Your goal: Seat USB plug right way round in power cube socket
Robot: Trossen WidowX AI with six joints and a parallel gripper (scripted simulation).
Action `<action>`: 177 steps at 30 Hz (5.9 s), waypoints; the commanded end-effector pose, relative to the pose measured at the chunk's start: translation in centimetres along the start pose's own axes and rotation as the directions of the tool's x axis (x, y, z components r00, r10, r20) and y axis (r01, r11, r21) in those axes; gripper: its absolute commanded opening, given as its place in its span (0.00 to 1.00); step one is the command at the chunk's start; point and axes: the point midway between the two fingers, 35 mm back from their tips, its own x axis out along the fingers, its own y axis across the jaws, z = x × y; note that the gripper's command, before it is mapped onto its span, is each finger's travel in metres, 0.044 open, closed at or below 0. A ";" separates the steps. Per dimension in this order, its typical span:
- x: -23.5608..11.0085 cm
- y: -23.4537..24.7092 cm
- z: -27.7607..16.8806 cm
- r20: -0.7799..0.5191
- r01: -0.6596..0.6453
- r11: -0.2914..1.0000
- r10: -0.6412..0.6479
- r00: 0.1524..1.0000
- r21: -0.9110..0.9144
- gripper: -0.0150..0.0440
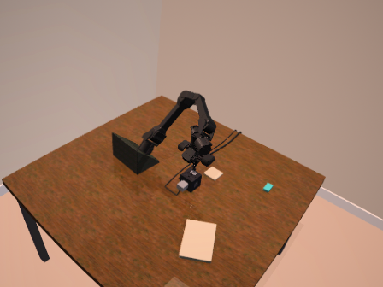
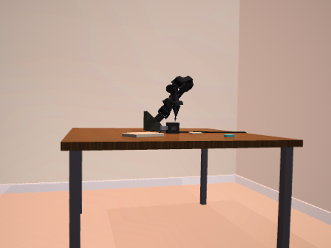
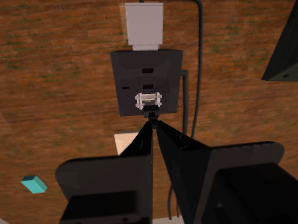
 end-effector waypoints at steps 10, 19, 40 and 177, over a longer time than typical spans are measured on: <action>0.3 0.0 0.0 -0.004 0.001 1.000 -0.001 1.000 -0.001 0.25; 0.4 0.0 0.0 -0.004 0.001 1.000 -0.001 1.000 -0.001 0.25; 0.6 0.0 0.1 -0.004 0.001 1.000 -0.001 1.000 -0.001 0.25; 2.0 0.0 0.2 -0.005 0.001 1.000 -0.001 1.000 -0.002 0.25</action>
